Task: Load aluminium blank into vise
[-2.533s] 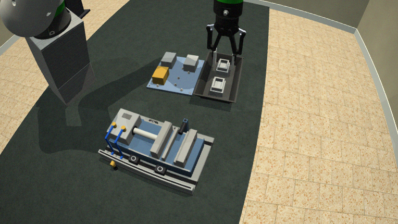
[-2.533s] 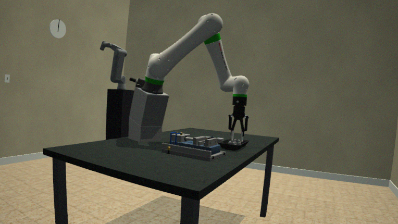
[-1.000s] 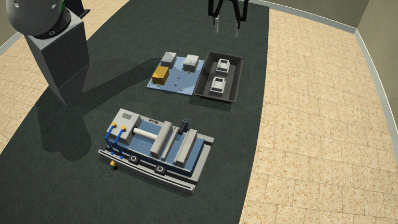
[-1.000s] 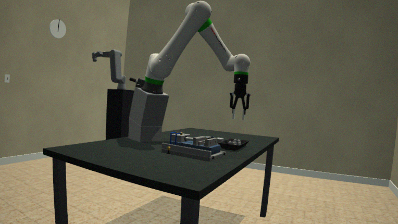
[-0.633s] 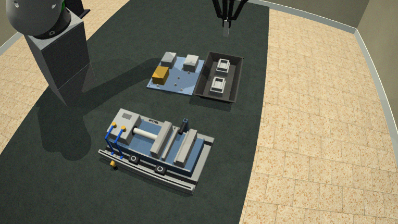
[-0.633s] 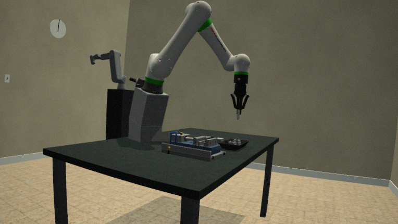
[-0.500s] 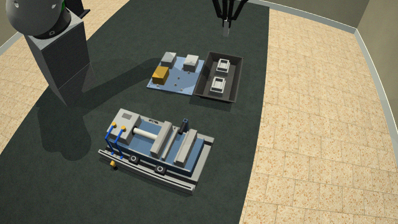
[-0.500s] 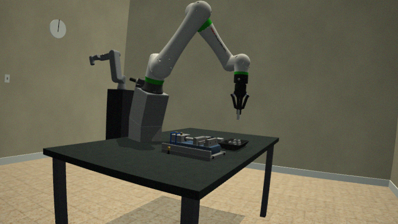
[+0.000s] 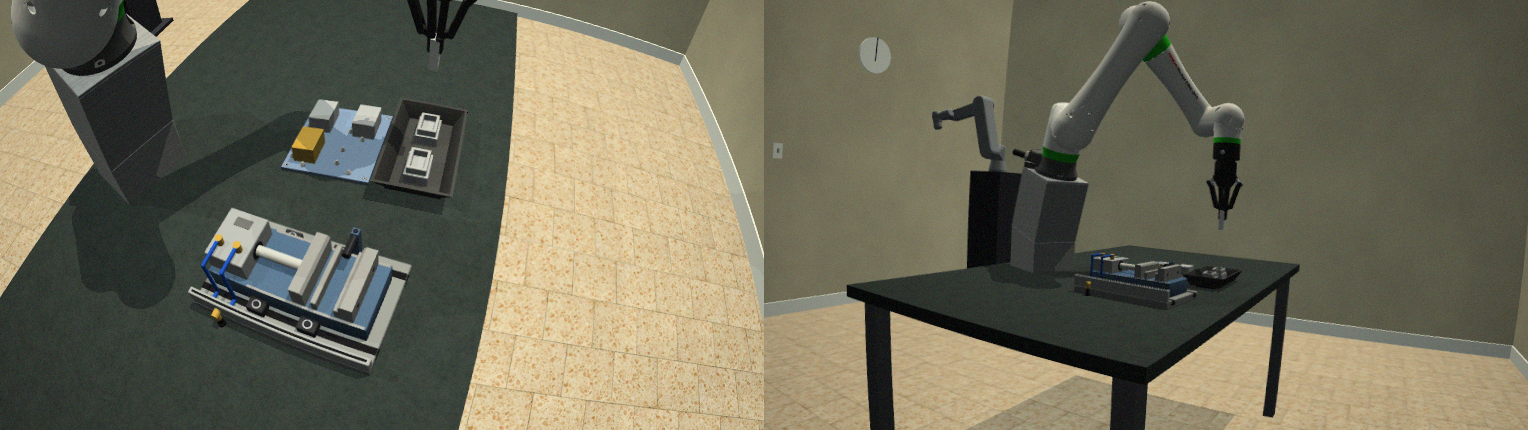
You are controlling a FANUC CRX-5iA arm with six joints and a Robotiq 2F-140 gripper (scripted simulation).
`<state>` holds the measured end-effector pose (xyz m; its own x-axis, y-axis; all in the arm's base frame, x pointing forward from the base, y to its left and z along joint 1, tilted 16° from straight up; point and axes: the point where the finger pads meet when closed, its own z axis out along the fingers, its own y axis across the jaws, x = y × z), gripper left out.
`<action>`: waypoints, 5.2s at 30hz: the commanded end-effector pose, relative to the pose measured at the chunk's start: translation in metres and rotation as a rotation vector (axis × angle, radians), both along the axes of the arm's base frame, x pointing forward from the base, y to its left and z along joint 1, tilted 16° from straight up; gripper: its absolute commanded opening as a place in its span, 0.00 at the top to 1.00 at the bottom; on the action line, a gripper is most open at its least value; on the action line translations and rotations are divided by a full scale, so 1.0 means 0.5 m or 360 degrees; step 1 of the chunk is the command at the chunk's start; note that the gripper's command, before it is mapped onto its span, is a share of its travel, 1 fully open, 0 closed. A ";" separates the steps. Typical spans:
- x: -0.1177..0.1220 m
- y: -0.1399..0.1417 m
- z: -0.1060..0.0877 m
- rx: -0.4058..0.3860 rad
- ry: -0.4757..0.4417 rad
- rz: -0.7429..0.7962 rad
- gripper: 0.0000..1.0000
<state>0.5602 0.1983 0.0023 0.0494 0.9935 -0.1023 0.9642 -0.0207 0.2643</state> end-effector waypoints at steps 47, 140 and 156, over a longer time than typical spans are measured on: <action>-0.408 -0.007 -0.110 0.0000 -0.0001 0.0001 0.60; -0.338 -0.037 -0.367 0.0000 -0.0001 0.0000 0.60; -0.338 -0.037 -0.367 0.0000 -0.0001 0.0000 0.60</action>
<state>0.3909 0.1799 -0.1812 0.0492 0.9935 -0.1024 0.9642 -0.0205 0.2645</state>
